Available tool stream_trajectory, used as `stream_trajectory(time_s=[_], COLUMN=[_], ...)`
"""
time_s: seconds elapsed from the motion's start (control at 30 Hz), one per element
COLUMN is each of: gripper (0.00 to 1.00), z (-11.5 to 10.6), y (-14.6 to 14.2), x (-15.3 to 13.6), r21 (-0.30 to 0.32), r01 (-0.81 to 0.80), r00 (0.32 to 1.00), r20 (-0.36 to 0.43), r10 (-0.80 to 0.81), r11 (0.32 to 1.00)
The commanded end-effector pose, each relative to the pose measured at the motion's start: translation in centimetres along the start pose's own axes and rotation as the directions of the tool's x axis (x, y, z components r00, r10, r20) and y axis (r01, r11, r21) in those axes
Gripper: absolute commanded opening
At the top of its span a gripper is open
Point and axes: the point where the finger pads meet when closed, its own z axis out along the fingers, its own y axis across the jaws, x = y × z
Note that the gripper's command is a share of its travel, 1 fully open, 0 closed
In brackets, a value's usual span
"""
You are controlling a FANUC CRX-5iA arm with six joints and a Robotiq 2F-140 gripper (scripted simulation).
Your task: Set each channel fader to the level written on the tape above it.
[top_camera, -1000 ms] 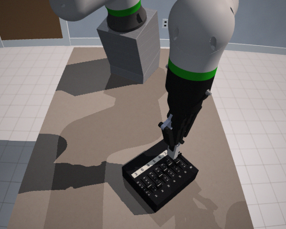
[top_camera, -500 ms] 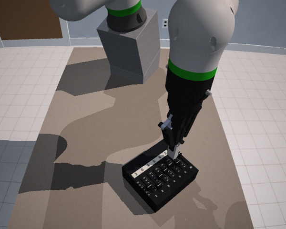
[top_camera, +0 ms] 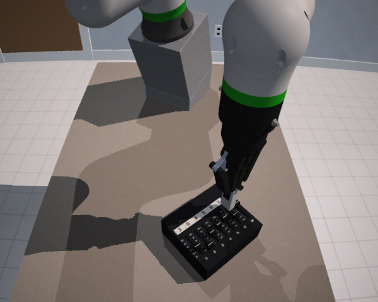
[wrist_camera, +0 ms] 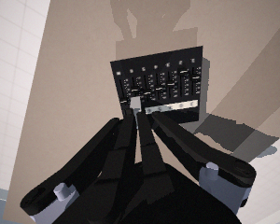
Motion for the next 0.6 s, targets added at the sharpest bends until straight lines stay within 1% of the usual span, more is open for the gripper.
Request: stream_trajectory(time_s=[0.0, 0.57], gripper=[0.0, 0.0], z=[0.15, 1.01], y=[0.0, 0.0], x=[0.02, 0.02], r21=[0.0, 0.0], r01=[0.0, 0.0], r00=[1.0, 1.0], r20=[0.0, 0.0], r10=[0.0, 0.0], r11=[1.0, 1.0])
